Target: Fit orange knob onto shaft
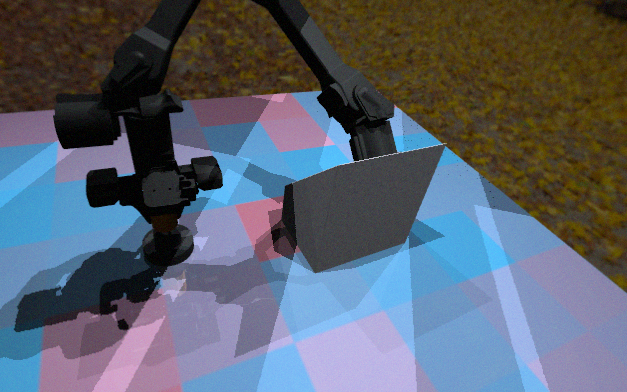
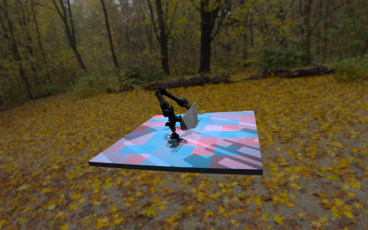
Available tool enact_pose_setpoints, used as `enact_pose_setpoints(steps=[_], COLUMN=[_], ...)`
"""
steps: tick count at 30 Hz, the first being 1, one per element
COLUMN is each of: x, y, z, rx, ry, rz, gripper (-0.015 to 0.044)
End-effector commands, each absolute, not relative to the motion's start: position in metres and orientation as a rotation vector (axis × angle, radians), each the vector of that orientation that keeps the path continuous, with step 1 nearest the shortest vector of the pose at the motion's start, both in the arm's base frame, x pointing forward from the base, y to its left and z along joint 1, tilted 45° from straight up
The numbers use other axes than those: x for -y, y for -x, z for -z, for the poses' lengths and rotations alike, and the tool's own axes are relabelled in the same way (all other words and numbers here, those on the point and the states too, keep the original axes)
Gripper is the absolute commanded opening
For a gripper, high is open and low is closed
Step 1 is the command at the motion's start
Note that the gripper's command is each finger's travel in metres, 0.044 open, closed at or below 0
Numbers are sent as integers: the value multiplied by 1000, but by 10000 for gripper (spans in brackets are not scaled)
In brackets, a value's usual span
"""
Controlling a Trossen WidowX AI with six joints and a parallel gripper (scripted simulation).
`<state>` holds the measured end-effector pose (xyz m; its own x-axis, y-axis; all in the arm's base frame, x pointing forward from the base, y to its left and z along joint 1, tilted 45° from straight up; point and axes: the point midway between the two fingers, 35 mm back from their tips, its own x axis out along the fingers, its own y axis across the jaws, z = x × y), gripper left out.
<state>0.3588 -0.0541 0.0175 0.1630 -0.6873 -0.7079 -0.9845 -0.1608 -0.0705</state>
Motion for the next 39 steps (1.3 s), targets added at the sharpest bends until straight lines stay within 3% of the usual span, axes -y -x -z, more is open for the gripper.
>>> enact_pose_setpoints(steps=[1,39], x=[54,51], y=[-359,-359], z=[-18,-21], rx=[-1578,-1532], ry=[1920,2151], rz=[-728,-1047], gripper=[0,0])
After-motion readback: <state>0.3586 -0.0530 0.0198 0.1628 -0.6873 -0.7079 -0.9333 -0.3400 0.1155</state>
